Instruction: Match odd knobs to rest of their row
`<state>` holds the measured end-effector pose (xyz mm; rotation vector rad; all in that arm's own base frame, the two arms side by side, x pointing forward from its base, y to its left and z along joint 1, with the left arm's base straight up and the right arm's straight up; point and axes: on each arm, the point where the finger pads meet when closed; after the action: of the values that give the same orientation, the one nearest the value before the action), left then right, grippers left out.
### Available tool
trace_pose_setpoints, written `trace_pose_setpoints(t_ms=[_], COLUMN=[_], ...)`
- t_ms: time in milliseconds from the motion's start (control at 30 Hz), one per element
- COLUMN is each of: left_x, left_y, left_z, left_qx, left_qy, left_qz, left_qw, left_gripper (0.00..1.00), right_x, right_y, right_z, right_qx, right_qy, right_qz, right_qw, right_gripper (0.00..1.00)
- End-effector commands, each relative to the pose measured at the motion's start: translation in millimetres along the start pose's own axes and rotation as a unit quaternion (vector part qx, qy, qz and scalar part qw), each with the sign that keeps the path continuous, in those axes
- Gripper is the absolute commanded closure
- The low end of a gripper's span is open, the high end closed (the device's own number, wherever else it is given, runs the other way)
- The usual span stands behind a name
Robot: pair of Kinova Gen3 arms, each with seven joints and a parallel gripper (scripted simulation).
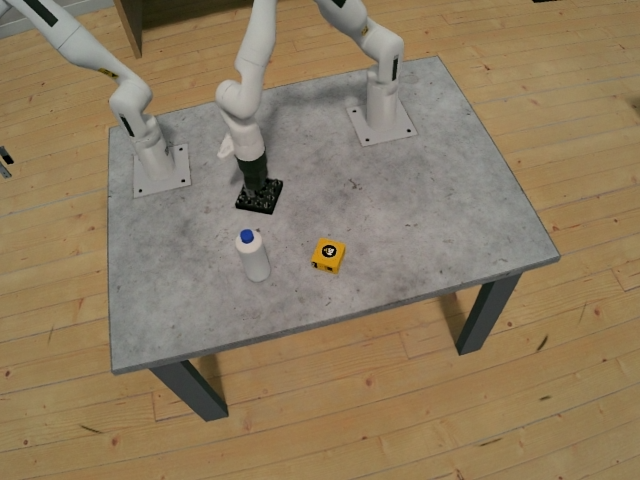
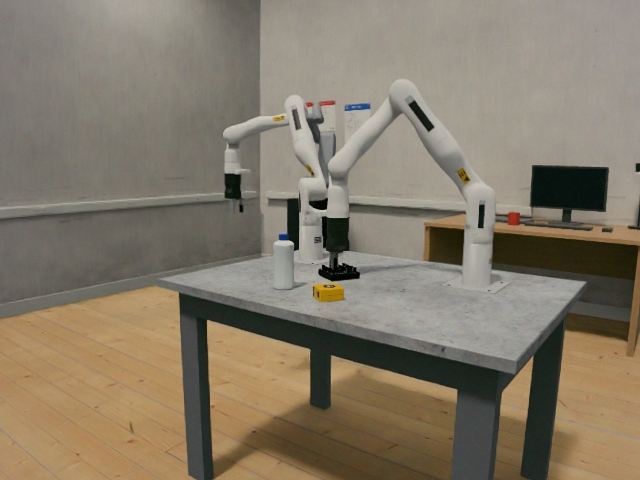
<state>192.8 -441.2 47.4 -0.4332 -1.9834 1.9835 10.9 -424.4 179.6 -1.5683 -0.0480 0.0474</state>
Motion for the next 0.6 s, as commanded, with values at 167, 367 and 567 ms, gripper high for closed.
trace_pose_setpoints(t_ms=[167,367,567], left_x=[-0.5,-0.5,-0.5], left_y=[-0.8,-0.8,-0.8], left_z=[0.4,0.4,0.4], left_qx=[0.001,0.001,0.001], left_qy=[0.000,0.000,0.000], left_qz=[0.001,0.001,0.001], left_qw=[1.000,1.000,1.000], left_gripper=[0.70,0.54,0.54], right_x=[0.1,0.1,0.1], right_y=[-0.8,-0.8,-0.8], right_z=[-0.5,-0.5,-0.5], right_qx=[-0.001,-0.001,-0.001], right_qy=[0.000,0.000,0.000], right_qz=[0.000,0.000,0.000], right_qw=[1.000,1.000,1.000], right_gripper=[0.00,0.00,0.00])
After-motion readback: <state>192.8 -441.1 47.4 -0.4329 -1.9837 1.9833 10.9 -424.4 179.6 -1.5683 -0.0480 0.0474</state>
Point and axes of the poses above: on each arm, the point where the finger pads meet when closed, its own y axis out along the fingers, its own x axis across the jaws, z = x × y, and after that the axes turned 2 degrees about -y, right-handed
